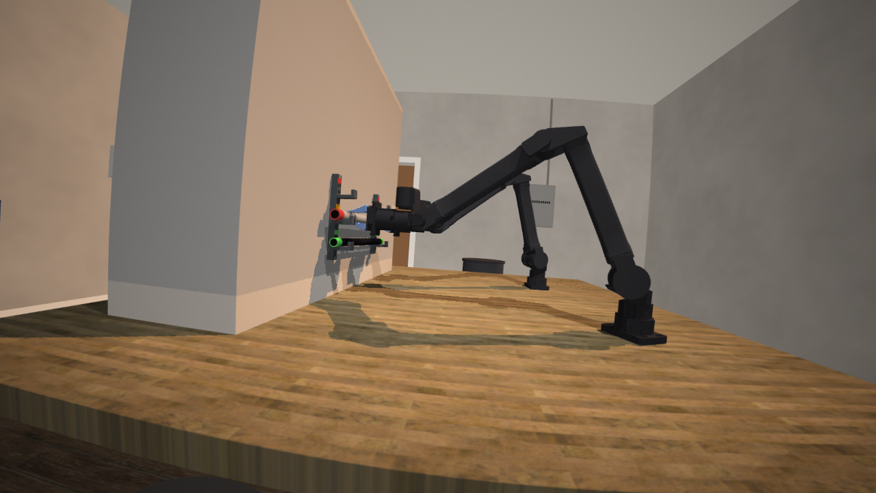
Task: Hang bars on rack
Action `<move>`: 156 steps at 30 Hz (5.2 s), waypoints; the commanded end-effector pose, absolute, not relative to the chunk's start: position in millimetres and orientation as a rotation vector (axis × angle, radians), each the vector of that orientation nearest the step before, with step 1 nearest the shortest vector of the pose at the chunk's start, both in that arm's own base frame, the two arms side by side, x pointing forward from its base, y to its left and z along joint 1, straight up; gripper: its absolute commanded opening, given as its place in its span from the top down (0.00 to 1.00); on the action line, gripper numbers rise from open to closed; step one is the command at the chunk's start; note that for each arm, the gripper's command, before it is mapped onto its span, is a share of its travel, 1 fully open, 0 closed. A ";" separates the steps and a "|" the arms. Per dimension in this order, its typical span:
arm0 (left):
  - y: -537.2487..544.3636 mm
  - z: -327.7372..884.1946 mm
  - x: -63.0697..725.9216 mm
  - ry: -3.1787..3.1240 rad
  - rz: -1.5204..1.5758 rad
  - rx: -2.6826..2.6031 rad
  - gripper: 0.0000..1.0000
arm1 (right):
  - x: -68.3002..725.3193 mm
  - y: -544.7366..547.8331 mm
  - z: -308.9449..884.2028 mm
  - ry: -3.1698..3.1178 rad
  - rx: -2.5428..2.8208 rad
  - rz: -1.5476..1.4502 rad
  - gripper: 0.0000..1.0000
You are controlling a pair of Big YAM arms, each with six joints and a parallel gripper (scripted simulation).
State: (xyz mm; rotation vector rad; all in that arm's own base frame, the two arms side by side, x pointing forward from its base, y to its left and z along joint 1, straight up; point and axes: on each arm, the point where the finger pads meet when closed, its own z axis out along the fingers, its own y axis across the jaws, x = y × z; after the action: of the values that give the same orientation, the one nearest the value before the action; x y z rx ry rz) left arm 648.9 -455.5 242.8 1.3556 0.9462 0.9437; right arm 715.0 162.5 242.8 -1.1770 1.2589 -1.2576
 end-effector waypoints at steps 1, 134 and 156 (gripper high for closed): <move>-456.9 261.5 665.7 0.954 0.937 1.304 0.87 | 732.9 160.9 260.4 1.254 -1.129 -1.257 0.86; -449.8 261.6 642.9 0.954 0.937 1.304 1.00 | 701.6 161.0 260.5 1.254 -1.129 -1.257 1.00; -451.0 261.6 643.8 0.954 0.937 1.304 1.00 | 709.5 158.9 260.4 1.254 -1.129 -1.257 1.00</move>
State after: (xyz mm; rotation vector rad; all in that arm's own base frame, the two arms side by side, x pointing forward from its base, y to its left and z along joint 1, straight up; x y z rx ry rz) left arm 642.4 -452.1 243.0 1.3566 0.9465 0.9427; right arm 704.3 164.2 243.1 -1.1794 1.2617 -1.2580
